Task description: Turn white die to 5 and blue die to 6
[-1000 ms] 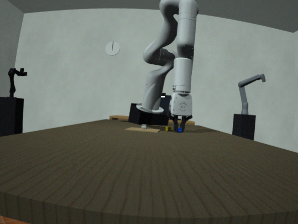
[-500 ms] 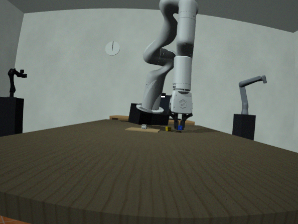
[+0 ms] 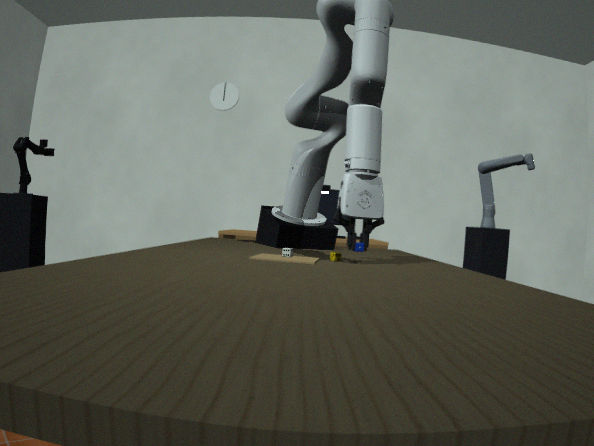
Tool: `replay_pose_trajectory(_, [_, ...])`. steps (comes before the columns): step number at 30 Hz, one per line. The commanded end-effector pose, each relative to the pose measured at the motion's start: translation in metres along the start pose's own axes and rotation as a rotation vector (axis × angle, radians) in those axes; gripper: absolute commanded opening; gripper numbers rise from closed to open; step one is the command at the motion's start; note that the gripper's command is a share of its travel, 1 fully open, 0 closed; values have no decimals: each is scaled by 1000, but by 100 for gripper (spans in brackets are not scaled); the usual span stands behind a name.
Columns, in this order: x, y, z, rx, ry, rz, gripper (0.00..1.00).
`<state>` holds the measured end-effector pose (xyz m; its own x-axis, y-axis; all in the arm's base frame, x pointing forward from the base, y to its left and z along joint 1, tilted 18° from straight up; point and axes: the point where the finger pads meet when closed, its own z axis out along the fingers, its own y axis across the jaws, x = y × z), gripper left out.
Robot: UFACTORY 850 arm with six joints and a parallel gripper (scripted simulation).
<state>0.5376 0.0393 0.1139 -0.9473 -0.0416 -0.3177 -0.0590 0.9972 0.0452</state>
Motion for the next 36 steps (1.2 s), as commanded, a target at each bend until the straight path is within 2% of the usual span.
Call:
replay_pose_trajectory(1, [-1, 0, -5, -6, 19, 0, 15])
replay_pose_trajectory(16, [-1, 0, -31, -5, 19, 0, 15])
replay_pose_trajectory(29, [-2, 0, -63, -5, 19, 0, 15])
replay_pose_trajectory(36, [-2, 0, -70, -5, 19, 0, 15])
